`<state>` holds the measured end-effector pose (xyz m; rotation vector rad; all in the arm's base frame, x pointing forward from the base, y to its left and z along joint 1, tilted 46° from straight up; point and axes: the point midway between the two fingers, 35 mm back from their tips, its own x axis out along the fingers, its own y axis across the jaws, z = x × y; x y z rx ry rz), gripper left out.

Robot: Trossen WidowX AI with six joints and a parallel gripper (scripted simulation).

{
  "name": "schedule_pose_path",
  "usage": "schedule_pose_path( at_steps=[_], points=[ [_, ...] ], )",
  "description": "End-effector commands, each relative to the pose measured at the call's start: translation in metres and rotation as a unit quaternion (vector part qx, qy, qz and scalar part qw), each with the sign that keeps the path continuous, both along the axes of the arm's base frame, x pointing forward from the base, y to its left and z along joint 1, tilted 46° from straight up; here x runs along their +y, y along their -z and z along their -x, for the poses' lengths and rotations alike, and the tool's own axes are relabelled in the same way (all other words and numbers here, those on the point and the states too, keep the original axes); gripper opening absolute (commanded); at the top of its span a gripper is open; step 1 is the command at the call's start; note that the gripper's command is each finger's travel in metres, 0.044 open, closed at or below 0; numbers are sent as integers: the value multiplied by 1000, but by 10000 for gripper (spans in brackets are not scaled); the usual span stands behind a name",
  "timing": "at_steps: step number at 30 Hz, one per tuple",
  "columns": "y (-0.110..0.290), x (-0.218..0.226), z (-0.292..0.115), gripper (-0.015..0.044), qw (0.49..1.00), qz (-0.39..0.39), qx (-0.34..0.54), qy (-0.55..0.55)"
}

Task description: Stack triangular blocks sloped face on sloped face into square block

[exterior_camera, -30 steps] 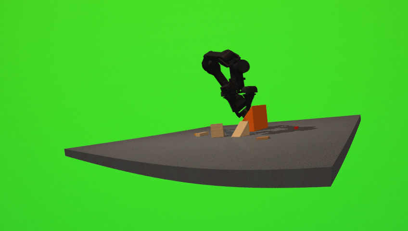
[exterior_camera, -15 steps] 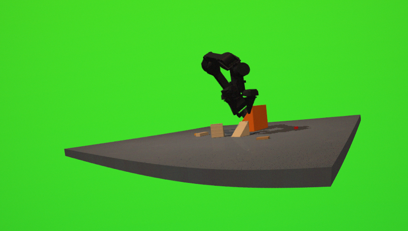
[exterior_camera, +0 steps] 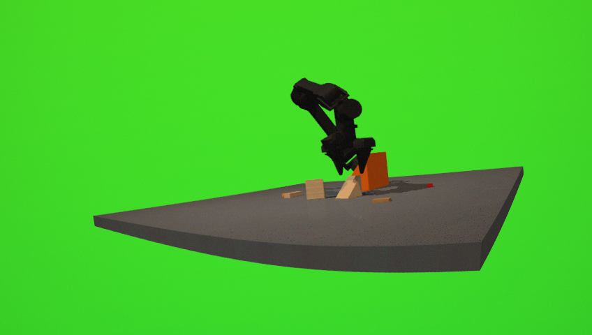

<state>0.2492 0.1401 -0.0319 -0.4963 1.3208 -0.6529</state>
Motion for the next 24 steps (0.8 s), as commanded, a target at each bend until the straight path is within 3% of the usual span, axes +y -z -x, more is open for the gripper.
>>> schedule_pose_path(
  at_steps=[1, 24],
  points=[
    [6, -8, -1, 440, 1000, 4, 1, -1],
    [29, -37, -5, 440, 1000, 6, 1, -1]
  ],
)
